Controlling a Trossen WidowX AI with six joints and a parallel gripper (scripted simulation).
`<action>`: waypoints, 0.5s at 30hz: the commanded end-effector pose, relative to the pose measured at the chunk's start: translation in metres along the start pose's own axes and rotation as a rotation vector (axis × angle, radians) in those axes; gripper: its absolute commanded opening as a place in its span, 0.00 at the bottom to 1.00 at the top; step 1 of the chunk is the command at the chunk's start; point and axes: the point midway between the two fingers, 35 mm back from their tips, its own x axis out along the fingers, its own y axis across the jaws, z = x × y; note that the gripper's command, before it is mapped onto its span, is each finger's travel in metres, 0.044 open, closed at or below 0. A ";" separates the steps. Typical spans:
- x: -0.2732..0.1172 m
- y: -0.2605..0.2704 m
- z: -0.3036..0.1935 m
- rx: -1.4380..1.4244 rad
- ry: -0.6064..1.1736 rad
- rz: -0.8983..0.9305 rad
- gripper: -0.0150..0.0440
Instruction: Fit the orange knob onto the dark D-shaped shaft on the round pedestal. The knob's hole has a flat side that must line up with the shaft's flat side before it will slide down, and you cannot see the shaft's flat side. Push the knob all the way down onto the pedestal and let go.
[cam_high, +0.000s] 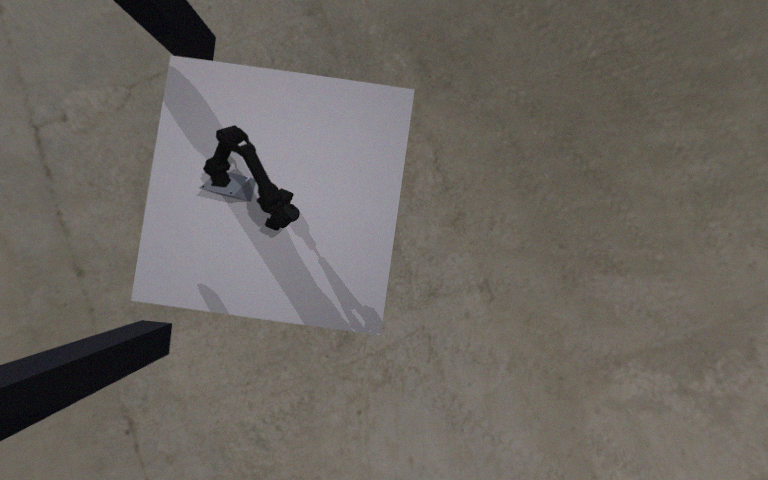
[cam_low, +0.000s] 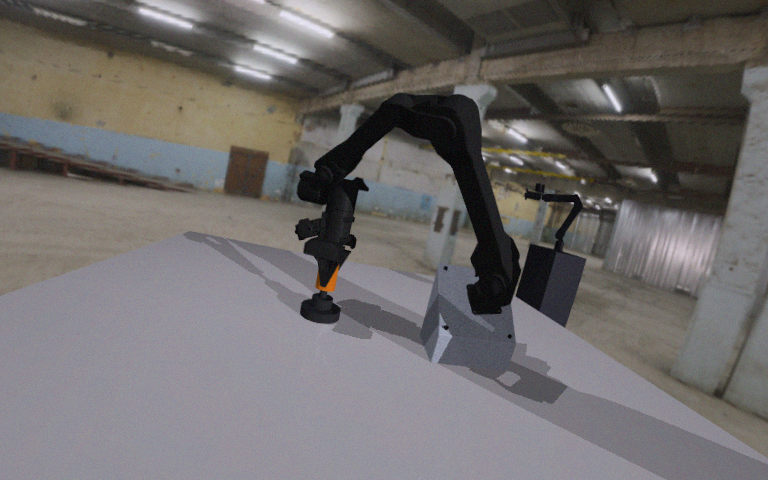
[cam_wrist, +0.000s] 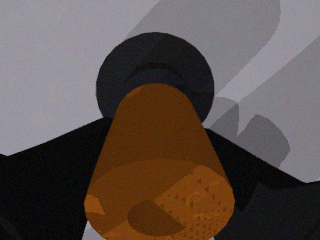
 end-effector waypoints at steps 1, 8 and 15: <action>-0.001 0.000 -0.001 -0.003 -0.004 -0.005 0.25; -0.001 0.001 0.001 -0.003 -0.004 -0.005 0.25; -0.001 0.000 0.001 -0.003 -0.004 -0.005 0.25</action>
